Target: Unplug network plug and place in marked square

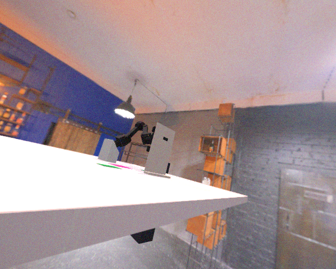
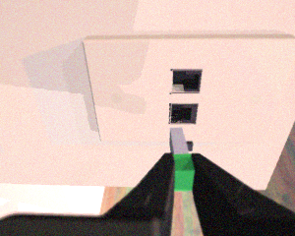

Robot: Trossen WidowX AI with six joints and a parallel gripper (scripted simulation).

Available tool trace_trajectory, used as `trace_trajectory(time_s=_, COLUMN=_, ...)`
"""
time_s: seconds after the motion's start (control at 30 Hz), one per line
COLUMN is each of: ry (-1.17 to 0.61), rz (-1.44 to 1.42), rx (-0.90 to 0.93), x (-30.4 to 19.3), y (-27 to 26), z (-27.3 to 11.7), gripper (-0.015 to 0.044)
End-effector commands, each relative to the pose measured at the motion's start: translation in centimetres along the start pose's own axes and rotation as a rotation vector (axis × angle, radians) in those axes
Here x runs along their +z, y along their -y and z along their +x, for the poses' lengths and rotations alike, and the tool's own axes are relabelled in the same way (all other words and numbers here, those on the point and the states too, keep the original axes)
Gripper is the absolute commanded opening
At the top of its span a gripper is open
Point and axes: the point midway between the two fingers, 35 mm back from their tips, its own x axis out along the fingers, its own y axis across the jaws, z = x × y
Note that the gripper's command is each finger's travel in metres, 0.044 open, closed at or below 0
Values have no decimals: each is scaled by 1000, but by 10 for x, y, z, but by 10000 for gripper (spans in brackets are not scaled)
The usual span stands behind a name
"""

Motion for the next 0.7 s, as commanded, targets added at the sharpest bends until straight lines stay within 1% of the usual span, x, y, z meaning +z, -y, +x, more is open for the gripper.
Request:
trace_trajectory(time_s=0.0, ry=-1, rz=6, rx=-3, x=-1, y=1, z=-3, gripper=0)
trace_trajectory(time_s=0.67, ry=-1, rz=6, rx=-3, x=-3, y=1, z=-12, gripper=0)
